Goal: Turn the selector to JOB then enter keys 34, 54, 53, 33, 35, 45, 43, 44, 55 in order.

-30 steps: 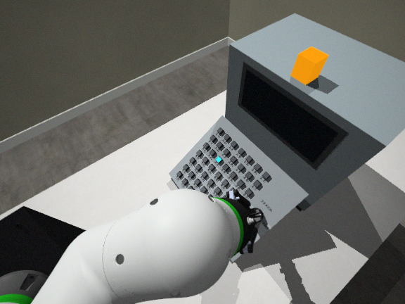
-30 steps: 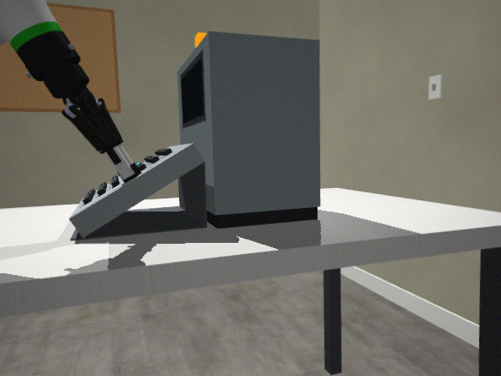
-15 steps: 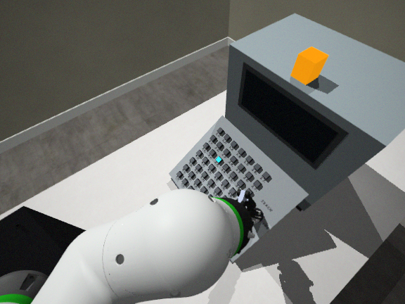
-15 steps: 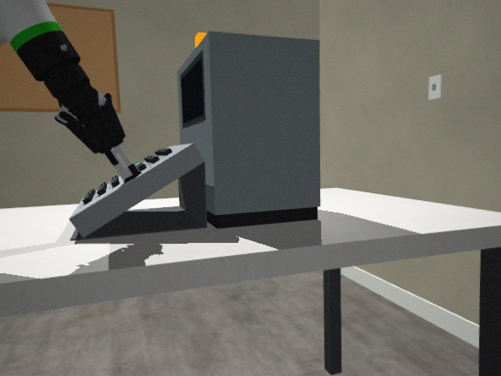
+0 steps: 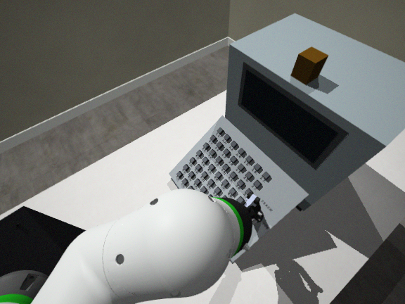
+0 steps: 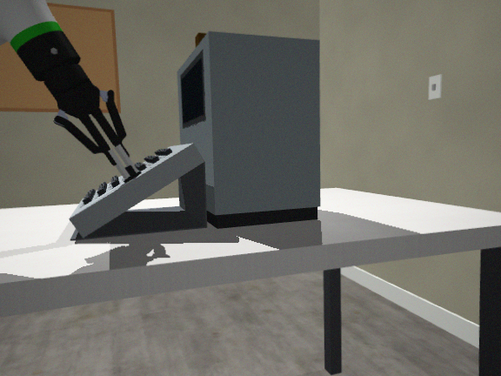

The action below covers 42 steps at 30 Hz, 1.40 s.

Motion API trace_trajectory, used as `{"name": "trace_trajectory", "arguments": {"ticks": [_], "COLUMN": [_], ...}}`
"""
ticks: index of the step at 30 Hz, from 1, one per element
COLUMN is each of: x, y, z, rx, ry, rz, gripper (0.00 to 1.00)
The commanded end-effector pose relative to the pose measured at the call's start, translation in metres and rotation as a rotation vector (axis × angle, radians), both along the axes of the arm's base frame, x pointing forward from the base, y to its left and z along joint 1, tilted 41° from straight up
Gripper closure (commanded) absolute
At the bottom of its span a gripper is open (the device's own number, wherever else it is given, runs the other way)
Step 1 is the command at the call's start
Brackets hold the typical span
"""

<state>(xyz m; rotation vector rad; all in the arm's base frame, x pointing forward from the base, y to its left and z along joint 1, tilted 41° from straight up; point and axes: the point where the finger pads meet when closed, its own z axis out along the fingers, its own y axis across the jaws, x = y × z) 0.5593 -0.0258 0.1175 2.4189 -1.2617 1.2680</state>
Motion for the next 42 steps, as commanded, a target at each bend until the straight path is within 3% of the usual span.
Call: {"name": "trace_trajectory", "arguments": {"ticks": [1, 18, 42], "x": [0.0000, 0.0000, 0.0000], "y": [-0.0001, -0.0001, -0.0001], "z": [0.0002, 0.0002, 0.0002], "rx": [0.055, 0.169, 0.178], "ry": [-0.041, -0.126, -0.132], "rz": [-0.057, -0.175, -0.184], "gripper": [1.00, 1.00, 1.00]}}
